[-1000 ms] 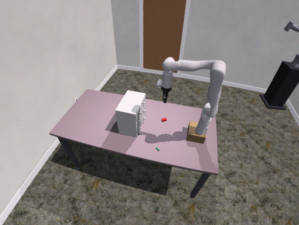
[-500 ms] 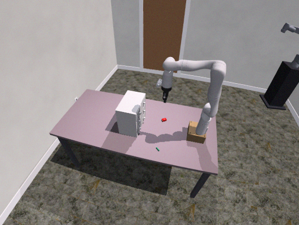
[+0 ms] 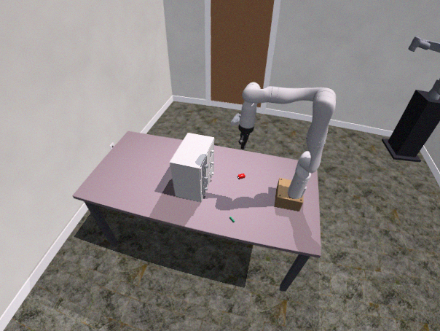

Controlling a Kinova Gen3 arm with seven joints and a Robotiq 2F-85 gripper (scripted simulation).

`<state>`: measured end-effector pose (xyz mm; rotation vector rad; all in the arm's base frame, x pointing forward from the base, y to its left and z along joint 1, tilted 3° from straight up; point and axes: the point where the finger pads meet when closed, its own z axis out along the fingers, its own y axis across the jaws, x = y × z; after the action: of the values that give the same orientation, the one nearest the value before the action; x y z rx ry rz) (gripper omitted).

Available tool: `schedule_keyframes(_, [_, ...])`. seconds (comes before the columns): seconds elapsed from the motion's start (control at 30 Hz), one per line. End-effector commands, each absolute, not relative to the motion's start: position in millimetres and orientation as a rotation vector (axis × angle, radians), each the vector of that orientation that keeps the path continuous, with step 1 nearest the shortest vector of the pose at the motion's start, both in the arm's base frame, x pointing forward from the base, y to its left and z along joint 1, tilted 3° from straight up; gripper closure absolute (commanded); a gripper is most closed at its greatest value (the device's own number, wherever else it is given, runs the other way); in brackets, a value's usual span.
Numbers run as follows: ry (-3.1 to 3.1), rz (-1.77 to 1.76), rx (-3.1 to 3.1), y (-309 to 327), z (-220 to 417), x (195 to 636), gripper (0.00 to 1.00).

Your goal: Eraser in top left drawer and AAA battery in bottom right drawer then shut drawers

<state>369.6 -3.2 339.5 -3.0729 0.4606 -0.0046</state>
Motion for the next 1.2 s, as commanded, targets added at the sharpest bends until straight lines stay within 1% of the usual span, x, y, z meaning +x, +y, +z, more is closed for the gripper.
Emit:
schedule_keyframes(0.0, [0.455, -0.017, -3.068, -1, 342, 369, 1.00])
schedule_keyframes(0.57, [0.870, -0.145, -2.953, -15, 359, 367, 1.00])
schedule_keyframes(1.07, [1.438, -0.241, -2.613, -41, 371, 365, 1.00])
schedule_keyframes(1.17, [1.478, -0.243, -2.581, -43, 371, 365, 1.00])
